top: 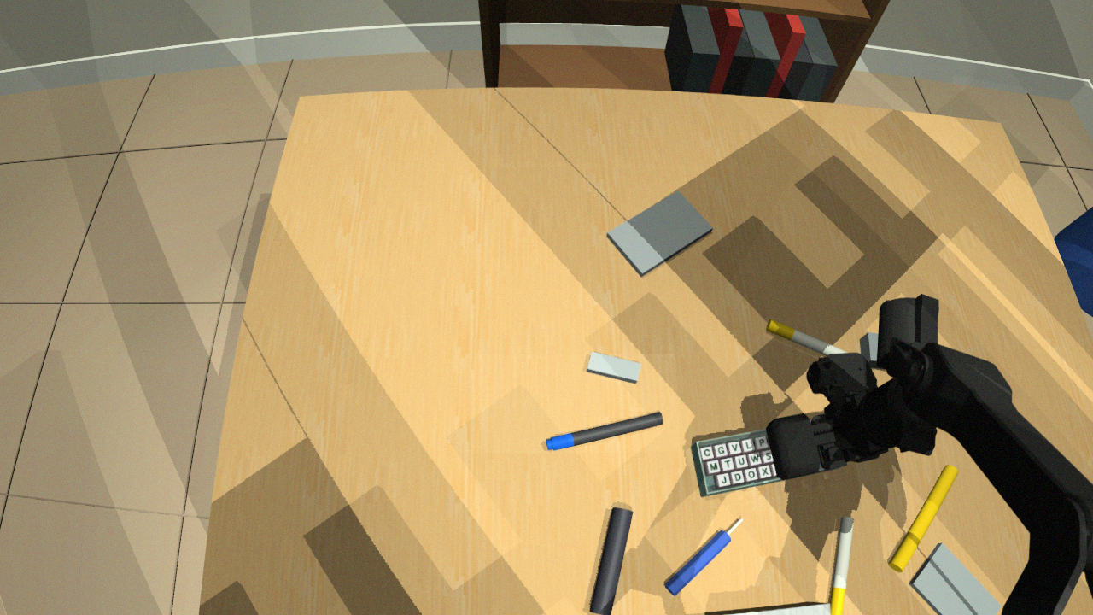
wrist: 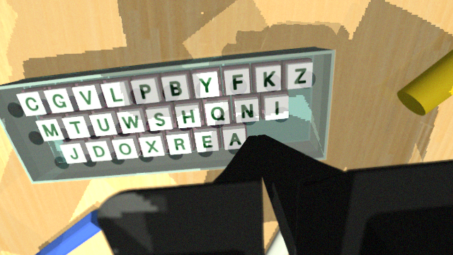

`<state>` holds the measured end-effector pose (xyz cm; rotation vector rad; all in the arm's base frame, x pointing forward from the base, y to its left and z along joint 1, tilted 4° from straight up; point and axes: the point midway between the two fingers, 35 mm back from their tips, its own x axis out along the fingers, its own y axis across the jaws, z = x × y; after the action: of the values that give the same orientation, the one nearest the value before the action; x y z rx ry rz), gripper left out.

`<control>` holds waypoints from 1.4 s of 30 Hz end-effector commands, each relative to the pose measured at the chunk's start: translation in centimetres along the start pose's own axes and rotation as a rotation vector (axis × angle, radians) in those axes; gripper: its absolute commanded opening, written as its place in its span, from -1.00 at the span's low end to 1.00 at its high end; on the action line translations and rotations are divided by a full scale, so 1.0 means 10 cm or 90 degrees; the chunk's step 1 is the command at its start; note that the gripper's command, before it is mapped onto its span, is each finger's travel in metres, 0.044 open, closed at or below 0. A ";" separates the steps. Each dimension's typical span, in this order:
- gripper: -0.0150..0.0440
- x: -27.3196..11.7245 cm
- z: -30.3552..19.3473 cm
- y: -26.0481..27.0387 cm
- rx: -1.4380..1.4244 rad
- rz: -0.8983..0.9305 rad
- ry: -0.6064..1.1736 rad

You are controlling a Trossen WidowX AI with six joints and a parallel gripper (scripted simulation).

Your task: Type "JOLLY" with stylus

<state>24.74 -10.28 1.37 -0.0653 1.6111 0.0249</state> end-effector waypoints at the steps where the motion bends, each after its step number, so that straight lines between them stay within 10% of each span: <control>1: -0.49 0.01 -0.19 0.16 0.000 -0.001 0.003; 30: -0.49 0.01 -0.19 0.87 0.000 0.003 0.003; 42: -0.49 -0.59 -0.18 0.87 -0.001 0.002 0.001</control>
<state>22.92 -1.66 6.84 -0.0701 1.6036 0.0268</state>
